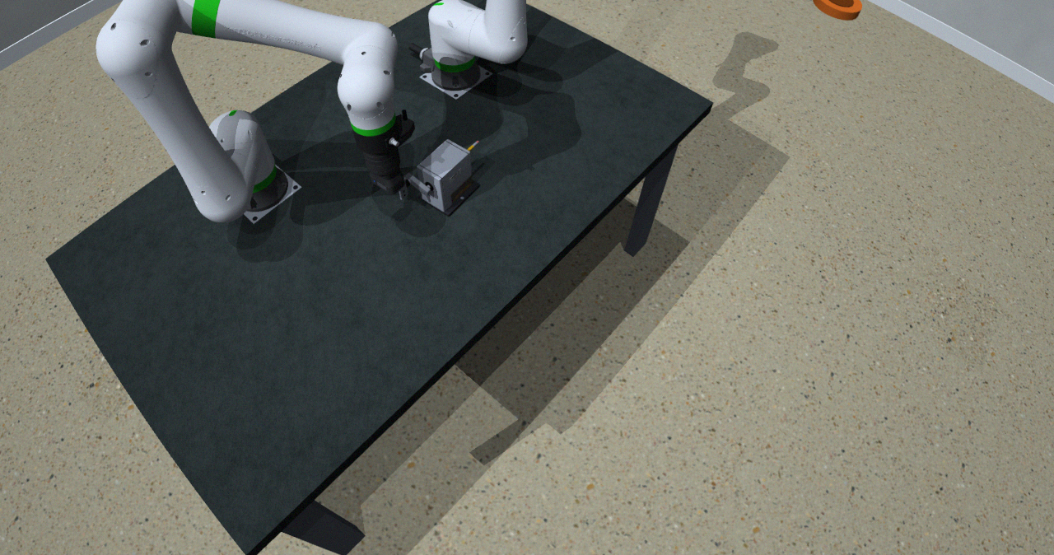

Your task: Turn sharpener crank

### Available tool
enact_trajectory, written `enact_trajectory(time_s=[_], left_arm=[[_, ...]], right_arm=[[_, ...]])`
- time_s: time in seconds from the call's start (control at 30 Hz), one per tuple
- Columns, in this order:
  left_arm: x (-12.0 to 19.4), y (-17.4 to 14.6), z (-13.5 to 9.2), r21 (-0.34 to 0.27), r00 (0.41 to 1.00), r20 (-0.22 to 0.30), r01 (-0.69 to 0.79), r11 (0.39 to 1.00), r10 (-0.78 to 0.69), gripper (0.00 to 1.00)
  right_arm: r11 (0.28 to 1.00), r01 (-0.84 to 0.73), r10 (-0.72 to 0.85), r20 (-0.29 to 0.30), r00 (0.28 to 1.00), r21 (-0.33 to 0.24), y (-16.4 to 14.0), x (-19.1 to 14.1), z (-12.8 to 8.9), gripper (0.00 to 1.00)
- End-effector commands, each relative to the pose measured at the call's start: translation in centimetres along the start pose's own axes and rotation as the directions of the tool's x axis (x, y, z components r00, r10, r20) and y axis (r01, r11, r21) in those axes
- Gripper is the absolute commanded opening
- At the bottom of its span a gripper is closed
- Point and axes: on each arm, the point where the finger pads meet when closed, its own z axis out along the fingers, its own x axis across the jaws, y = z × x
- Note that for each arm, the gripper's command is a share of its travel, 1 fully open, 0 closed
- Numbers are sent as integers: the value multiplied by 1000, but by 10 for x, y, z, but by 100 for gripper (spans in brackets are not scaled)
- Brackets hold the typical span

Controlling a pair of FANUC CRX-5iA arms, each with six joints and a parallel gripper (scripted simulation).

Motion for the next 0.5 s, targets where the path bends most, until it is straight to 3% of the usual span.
enact_trajectory(time_s=[0.0, 0.47], left_arm=[[0, 0, -1, -2, 1000, 0, 0, 1000, 0, 100], [0, 0, -1, -2, 1000, 0, 0, 1000, 0, 100]], right_arm=[[1000, 0, 0, -3, 1000, 1, 0, 2, -3, 0], [1000, 0, 0, -3, 1000, 0, 0, 10, -20, 0]])
